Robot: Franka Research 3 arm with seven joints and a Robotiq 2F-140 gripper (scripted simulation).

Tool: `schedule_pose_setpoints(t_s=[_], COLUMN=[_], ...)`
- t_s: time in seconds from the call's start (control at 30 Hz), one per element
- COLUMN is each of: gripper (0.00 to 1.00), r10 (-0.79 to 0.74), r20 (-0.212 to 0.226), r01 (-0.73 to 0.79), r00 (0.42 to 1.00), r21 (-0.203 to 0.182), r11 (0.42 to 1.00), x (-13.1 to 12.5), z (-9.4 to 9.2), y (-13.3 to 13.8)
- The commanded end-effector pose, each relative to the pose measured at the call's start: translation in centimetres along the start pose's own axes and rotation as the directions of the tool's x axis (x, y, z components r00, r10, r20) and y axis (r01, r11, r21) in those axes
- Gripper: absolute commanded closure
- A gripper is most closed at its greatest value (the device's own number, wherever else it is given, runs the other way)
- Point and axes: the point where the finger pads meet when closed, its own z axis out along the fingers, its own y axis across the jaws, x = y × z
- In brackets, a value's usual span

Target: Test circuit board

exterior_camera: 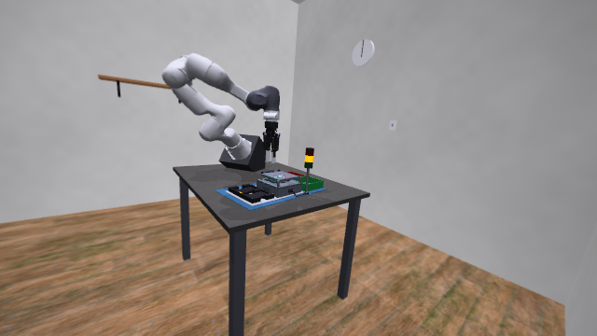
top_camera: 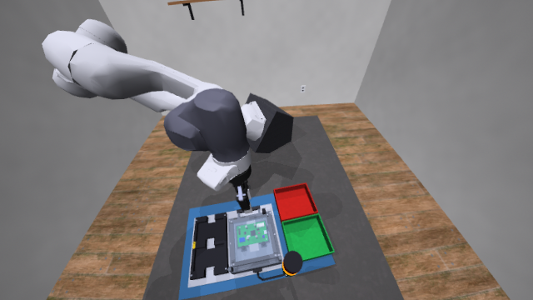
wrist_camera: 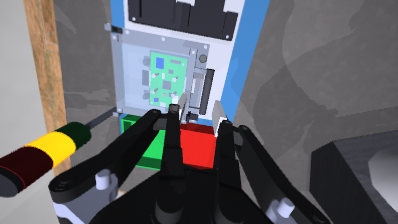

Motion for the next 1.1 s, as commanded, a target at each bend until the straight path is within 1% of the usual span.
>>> schedule_pose_setpoints(t_s=[0.0, 0.17, 0.4, 0.43, 1.07], gripper=[0.7, 0.7, 0.7, 0.0, 0.0], r10=[-0.03, -0.03, -0.03, -0.03, -0.03], r20=[-0.017, -0.017, -0.017, -0.017, -0.017], r01=[0.029, 0.029, 0.029, 0.029, 0.029], r00=[0.999, 0.999, 0.999, 0.999, 0.999], r21=[-0.026, -0.026, -0.026, -0.026, -0.026], r11=[0.999, 0.999, 0.999, 0.999, 0.999], x=[0.6, 0.5, 0.5, 0.5, 0.5], z=[-0.5, -1.9, -2.3, -2.3, -2.3], y=[0.7, 0.7, 0.7, 0.7, 0.7])
